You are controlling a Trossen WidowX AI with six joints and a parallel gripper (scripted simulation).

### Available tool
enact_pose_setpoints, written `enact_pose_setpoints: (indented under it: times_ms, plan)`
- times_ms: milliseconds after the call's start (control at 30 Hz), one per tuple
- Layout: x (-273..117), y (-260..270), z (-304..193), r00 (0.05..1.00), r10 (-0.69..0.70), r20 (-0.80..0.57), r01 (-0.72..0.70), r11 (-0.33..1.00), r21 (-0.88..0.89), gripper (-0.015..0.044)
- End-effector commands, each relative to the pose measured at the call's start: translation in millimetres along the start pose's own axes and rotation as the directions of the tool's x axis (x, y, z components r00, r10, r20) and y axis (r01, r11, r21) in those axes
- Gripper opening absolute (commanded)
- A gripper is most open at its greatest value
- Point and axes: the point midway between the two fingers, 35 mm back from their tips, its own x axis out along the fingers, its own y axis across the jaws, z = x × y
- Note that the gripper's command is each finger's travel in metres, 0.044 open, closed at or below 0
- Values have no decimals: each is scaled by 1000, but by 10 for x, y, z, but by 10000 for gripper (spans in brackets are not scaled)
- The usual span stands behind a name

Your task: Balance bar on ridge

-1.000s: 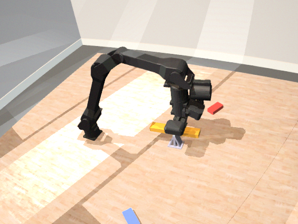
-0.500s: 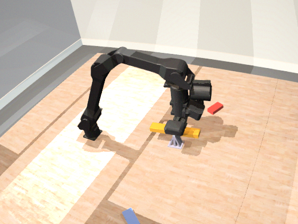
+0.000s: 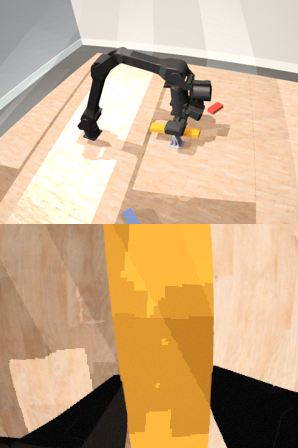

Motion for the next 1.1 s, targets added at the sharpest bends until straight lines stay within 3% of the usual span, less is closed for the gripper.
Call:
enact_pose_setpoints:
  times_ms: [0, 1067]
  plan:
    - [5, -5, 0, 1000, -3, 0, 3, 1000, 6, 0]
    - [32, -5, -1, 1000, -3, 0, 3, 1000, 6, 0]
